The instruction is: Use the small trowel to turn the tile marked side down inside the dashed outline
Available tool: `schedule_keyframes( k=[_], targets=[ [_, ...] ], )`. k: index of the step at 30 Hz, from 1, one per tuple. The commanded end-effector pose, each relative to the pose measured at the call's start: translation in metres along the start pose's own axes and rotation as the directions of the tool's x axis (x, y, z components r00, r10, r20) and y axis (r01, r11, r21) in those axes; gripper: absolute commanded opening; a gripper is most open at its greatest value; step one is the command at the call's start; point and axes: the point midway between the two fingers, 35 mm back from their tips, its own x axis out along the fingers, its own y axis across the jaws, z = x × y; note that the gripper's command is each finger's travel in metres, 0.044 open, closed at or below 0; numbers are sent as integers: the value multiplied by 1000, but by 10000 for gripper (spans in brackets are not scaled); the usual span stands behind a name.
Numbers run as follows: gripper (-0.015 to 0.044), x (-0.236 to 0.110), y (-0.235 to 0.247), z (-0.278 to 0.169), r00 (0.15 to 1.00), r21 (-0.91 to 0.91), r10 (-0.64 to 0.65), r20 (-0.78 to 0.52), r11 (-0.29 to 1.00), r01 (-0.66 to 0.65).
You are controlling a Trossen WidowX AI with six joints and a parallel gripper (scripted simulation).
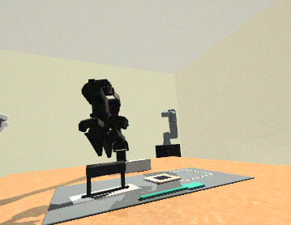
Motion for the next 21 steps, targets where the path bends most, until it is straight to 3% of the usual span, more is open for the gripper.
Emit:
schedule_keyframes(
  k=[1,6,21],
  targets=[
    [300,2,0,0,1000,85,-15,18,996,14],
    [300,-27,-18,-7,991,173,-133,13,976,129],
    [300,-14,-14,-9,976,569,-194,97,816,106]
  ],
)
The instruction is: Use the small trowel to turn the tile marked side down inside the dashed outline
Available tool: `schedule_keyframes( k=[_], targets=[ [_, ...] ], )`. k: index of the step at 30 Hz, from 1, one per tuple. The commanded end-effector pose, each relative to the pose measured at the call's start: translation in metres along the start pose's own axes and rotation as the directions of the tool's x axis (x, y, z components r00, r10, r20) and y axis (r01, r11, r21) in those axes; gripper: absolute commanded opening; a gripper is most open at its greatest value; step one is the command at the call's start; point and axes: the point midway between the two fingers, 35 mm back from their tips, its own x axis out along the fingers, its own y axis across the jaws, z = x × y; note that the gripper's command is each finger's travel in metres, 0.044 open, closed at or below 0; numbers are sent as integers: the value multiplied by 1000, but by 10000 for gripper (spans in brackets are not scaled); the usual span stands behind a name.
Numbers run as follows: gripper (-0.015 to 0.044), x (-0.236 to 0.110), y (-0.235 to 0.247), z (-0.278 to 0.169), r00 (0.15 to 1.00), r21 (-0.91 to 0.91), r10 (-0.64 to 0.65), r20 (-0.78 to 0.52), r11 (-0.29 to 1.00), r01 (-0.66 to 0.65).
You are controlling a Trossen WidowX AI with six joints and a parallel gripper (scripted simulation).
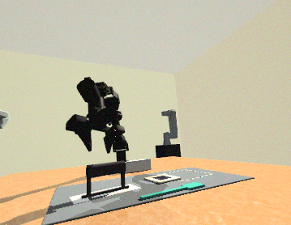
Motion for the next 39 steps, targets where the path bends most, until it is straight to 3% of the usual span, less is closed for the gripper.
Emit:
schedule_keyframes(
  k=[1,18,29,39],
  targets=[
    [300,1,1,-2,1000,111,-5,31,994,1],
    [300,12,13,-12,985,619,-30,168,781,-82],
    [300,18,25,-23,967,836,-38,252,512,-198],
    [300,21,39,-35,945,927,-44,325,213,-309]
  ],
)
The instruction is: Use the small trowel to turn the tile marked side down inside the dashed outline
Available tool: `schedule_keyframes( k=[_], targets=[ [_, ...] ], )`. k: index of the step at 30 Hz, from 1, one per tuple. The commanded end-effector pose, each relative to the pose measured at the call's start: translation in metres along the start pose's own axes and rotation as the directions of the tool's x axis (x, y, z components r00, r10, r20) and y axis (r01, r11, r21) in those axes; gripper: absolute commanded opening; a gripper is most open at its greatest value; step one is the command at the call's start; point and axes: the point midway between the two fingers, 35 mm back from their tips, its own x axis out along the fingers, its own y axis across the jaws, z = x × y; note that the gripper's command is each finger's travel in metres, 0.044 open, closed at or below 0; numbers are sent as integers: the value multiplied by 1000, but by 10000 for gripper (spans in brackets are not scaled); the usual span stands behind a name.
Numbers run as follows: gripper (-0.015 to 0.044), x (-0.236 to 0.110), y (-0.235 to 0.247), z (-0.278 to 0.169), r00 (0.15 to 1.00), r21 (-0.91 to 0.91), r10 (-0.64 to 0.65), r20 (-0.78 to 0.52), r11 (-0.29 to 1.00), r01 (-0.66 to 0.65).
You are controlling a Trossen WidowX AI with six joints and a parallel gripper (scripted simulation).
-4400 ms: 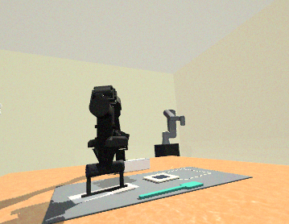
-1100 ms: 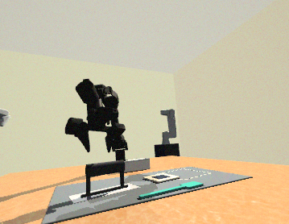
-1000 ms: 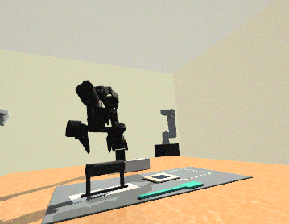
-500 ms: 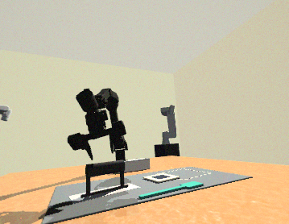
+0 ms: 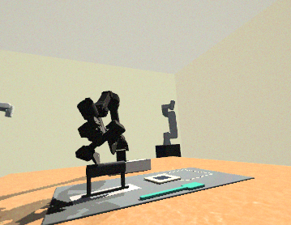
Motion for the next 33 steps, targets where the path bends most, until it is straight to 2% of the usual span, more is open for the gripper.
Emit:
schedule_keyframes(
  k=[1,15,33],
  targets=[
    [300,-1,-3,-7,1000,110,25,7,994,-26],
    [300,-7,-13,-34,992,523,122,44,843,-127],
    [300,12,-10,-33,991,540,128,45,831,-132]
  ],
)
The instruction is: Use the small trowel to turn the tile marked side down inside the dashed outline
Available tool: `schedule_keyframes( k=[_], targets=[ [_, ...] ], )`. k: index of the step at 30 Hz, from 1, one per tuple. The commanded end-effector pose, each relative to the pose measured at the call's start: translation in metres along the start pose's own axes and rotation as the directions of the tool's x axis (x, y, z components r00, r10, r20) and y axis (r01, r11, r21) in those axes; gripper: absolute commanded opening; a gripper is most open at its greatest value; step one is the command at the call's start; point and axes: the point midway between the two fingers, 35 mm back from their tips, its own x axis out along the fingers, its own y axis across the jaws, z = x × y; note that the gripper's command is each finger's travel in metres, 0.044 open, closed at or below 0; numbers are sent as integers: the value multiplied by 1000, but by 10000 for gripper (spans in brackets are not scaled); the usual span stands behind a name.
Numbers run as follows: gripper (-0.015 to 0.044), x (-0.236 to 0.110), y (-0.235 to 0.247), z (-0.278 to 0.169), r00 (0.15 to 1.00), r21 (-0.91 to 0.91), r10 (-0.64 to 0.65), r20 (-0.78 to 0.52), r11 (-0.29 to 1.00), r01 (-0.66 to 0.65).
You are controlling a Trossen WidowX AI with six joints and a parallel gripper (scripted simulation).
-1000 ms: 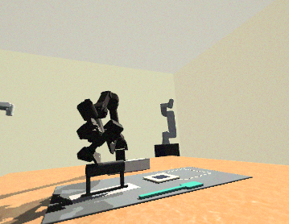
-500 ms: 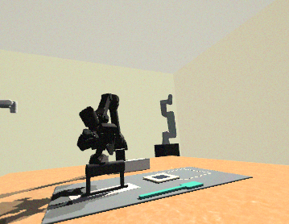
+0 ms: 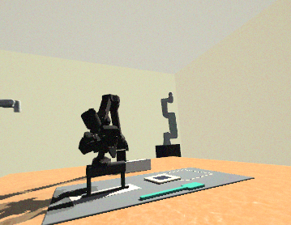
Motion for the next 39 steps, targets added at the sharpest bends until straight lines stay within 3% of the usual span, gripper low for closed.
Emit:
schedule_keyframes(
  k=[1,26,31,39],
  targets=[
    [300,7,-1,1,1000,5,-4,1,1000,4],
    [300,45,-1,0,1000,5,-1,2,1000,1],
    [169,45,-1,0,1000,5,-1,2,1000,1],
    [115,45,-1,0,1000,5,-1,2,1000,1]
  ],
)
